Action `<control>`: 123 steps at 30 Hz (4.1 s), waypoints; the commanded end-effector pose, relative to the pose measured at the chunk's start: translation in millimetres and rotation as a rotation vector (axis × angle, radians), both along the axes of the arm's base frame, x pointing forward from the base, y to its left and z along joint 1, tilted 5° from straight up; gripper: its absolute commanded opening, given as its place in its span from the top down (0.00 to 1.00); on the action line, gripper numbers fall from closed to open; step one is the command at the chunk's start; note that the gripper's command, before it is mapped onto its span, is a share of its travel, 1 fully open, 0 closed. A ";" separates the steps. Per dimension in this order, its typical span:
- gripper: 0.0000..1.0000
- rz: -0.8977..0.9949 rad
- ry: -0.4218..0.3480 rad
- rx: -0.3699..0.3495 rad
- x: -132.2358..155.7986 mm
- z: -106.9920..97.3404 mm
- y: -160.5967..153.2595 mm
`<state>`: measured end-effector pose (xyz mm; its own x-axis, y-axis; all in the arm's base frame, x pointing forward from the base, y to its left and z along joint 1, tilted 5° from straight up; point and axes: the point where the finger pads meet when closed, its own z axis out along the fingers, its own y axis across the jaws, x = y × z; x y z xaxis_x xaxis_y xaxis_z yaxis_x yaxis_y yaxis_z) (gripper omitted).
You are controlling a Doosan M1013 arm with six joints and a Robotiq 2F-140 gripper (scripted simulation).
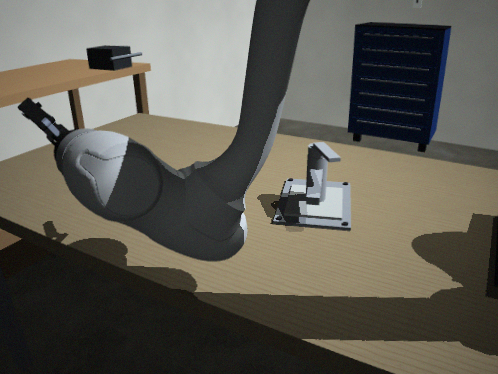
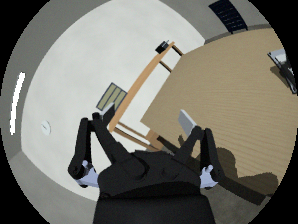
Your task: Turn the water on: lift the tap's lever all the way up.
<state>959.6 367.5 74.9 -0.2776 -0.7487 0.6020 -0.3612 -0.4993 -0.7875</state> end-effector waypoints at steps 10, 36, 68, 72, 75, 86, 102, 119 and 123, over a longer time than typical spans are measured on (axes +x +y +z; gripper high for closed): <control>0.00 -0.212 0.004 0.193 -24.6 17.8 -97.3; 0.00 -0.895 -0.080 0.794 -180.8 40.7 -308.7; 0.00 -1.870 -0.369 1.578 -417.1 63.7 -337.7; 0.00 -2.002 -0.413 1.674 -438.3 71.9 -325.2; 0.00 -2.059 -0.433 1.715 -446.6 76.1 -319.1; 1.00 -2.065 -0.435 1.719 -447.3 76.5 -318.5; 1.00 -2.065 -0.435 1.719 -447.3 76.5 -318.5; 1.00 -2.065 -0.435 1.719 -447.3 76.5 -318.5; 1.00 -2.065 -0.435 1.719 -447.3 76.5 -318.5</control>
